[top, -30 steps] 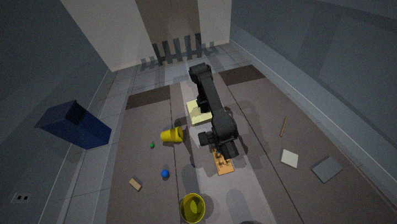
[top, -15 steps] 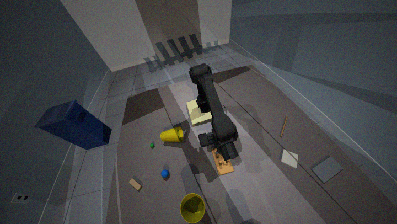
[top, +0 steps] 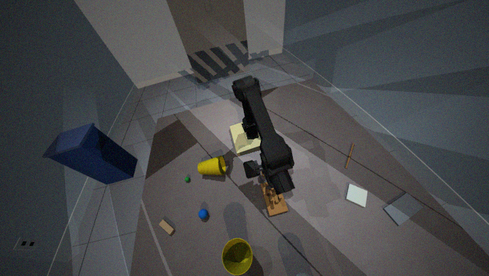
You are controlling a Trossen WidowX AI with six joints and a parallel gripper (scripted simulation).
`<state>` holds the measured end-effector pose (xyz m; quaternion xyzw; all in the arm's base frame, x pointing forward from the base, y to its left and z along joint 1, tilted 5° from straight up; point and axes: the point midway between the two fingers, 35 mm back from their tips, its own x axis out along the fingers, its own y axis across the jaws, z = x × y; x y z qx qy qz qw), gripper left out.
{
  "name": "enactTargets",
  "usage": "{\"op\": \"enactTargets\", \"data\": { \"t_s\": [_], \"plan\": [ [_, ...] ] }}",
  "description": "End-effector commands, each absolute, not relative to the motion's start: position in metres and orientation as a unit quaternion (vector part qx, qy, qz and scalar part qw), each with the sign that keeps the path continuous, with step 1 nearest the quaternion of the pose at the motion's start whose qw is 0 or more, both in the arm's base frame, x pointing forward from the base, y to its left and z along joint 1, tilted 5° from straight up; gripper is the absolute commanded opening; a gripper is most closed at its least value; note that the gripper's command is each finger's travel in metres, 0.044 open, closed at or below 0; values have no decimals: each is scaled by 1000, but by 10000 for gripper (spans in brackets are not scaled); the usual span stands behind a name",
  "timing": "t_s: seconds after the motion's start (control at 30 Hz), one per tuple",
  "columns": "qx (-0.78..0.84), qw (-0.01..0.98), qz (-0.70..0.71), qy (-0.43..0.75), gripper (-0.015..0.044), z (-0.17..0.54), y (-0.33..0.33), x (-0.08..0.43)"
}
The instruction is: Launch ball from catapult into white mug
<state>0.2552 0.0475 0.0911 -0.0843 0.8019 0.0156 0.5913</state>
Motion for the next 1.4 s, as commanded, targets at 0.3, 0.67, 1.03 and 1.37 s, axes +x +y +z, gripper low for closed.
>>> {"op": "enactTargets", "data": {
  "t_s": [0.3, 0.67, 1.03, 1.37],
  "plan": [
    [-70, 703, 31, 707, 440, 167, 64, 308],
    [-46, 824, 45, 563, 440, 208, 90, 430],
    [-22, 912, 55, 405, 440, 260, 110, 529],
    [-17, 927, 57, 370, 440, 272, 114, 547]
  ]
}}
